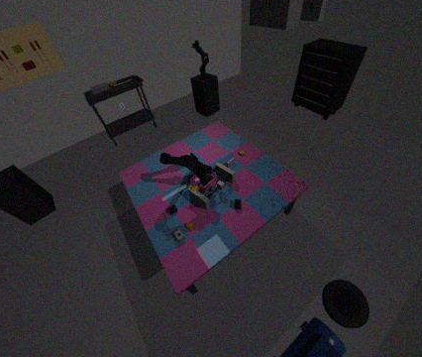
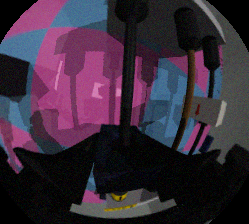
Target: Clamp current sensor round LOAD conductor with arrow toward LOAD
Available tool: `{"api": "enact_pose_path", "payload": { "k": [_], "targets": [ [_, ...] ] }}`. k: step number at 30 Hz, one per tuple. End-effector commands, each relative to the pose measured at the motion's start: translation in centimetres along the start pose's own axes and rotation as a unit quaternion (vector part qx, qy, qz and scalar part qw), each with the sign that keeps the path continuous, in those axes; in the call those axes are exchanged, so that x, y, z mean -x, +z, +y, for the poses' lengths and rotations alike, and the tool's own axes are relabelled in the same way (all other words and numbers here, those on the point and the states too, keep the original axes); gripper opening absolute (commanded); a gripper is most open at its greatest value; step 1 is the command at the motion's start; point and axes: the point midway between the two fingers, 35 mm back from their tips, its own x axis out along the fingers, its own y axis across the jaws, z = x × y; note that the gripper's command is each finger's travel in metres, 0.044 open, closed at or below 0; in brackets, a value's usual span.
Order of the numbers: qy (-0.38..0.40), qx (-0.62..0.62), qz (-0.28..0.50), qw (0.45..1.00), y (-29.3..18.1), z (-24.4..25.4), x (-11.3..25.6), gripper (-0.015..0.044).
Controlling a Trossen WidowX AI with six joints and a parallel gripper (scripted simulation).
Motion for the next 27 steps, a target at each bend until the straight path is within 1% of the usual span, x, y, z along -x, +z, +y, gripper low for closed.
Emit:
{"api": "enact_pose_path", "payload": {
  "k": [1,13,27],
  "targets": [
    [0.0,0.0,0.0,1.0,0.0,0.02,0.01,0.0266],
    [0.0,0.0,0.0,1.0,0.0,0.02,0.01,0.0266],
    [0.0,0.0,0.0,1.0,0.0,0.0,0.0,0.0172]
  ]
}}
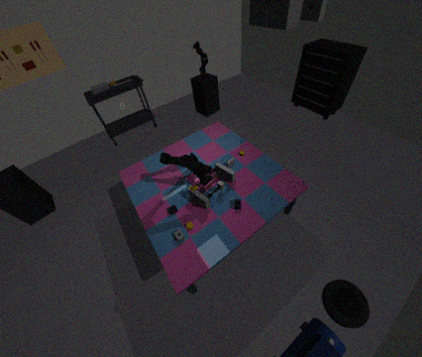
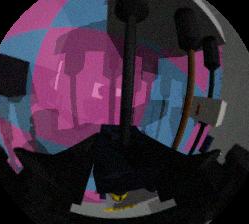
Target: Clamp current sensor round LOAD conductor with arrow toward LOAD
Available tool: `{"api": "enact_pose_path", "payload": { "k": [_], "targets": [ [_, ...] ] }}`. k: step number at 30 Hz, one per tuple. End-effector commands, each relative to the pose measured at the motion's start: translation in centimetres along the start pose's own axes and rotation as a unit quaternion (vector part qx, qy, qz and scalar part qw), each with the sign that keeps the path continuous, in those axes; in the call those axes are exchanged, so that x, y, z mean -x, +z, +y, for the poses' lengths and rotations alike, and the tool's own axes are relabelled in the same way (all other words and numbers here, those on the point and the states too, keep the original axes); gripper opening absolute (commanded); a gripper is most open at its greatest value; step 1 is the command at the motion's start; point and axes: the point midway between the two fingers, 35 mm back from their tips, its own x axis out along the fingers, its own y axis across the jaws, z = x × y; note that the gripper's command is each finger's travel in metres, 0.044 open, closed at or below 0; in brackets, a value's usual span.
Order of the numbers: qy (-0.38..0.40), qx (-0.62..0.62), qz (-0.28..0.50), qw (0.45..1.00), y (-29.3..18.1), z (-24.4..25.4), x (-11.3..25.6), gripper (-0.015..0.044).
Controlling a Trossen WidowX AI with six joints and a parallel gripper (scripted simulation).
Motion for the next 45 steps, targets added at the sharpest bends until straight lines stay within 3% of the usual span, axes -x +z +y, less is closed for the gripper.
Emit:
{"api": "enact_pose_path", "payload": {
  "k": [1,9,14,42,45],
  "targets": [
    [0.0,0.0,0.0,1.0,0.0,0.0,0.0,0.0166],
    [0.0,0.0,0.0,1.0,0.0,0.0,0.0,0.0112],
    [-0.024,0.001,0.0,1.0,0.01,-0.05,0.26,0.0],
    [0.005,0.002,0.0,1.0,0.03,0.16,-0.42,0.0],
    [0.004,0.002,0.0,1.0,0.05,0.11,-0.04,0.0079]
  ]
}}
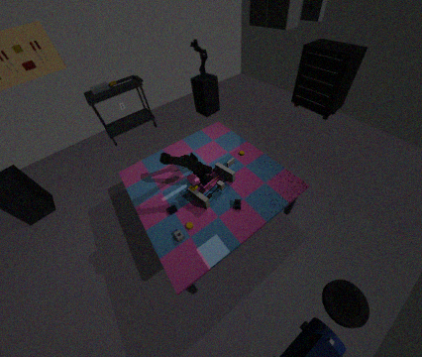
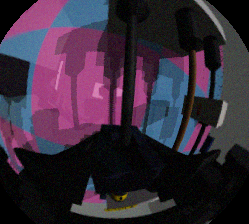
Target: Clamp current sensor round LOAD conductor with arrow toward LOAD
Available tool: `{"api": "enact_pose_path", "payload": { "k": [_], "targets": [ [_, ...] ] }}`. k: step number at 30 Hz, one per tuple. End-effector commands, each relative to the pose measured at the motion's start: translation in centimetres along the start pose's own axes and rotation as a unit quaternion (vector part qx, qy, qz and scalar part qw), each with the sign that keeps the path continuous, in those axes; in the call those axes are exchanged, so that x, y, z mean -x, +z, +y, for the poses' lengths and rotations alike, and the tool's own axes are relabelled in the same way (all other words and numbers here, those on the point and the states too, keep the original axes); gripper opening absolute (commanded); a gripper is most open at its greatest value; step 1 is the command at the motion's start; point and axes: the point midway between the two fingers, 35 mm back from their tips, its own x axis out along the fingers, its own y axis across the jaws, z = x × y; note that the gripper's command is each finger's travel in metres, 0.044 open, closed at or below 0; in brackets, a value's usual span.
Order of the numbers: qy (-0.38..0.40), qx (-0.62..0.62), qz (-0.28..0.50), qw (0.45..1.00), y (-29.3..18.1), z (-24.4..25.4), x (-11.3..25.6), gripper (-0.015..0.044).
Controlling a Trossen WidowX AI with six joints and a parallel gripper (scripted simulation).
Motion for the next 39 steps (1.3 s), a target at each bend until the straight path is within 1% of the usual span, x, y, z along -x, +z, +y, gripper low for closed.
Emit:
{"api": "enact_pose_path", "payload": {
  "k": [1,7,39],
  "targets": [
    [0.0,0.001,0.0,1.0,0.0,0.03,0.03,0.0105],
    [0.0,0.001,0.0,1.0,0.0,0.03,0.03,0.0263],
    [0.0,0.001,0.0,1.0,0.0,0.03,0.03,0.0266]
  ]
}}
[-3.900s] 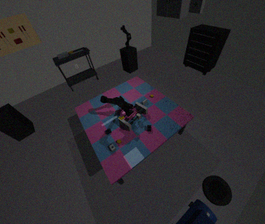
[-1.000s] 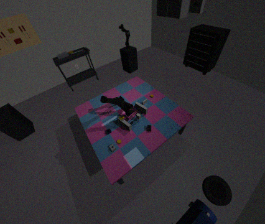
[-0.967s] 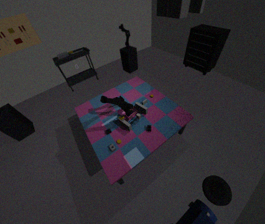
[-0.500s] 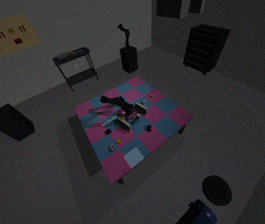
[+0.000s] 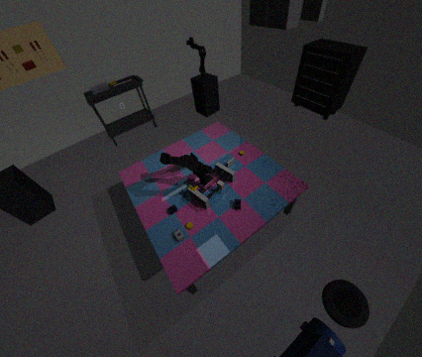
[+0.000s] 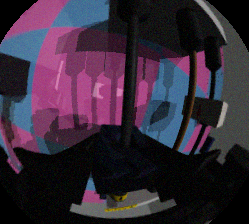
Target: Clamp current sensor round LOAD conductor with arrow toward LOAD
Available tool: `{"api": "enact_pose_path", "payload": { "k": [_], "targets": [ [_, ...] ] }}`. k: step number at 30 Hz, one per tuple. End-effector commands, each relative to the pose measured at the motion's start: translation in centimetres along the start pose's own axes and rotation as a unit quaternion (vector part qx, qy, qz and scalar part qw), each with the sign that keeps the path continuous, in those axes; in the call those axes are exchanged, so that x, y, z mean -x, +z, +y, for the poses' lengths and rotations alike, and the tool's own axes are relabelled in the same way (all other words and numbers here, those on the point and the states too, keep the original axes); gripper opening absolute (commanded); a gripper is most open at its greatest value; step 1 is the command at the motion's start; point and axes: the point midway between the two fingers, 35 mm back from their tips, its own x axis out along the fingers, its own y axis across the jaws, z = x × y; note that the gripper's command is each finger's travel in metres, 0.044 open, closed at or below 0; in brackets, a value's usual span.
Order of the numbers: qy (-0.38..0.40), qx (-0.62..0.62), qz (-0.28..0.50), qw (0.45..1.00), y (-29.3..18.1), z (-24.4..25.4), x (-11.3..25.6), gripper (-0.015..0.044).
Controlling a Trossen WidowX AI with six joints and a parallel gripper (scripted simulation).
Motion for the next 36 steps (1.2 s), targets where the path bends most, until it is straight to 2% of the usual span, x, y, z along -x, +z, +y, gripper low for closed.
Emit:
{"api": "enact_pose_path", "payload": {
  "k": [1,8,17,25,36],
  "targets": [
    [0.0,0.0,0.0,1.0,0.0,0.0,0.0,0.0266],
    [0.0,0.0,0.0,1.0,0.0,0.0,0.0,0.044],
    [-0.001,0.0,0.0,1.0,0.0,0.0,0.3,0.044],
    [-0.064,0.002,-0.001,0.998,0.0,1.3,10.7,0.044],
    [-0.065,0.002,-0.001,0.998,0.0,1.3,10.9,0.044]
  ]
}}
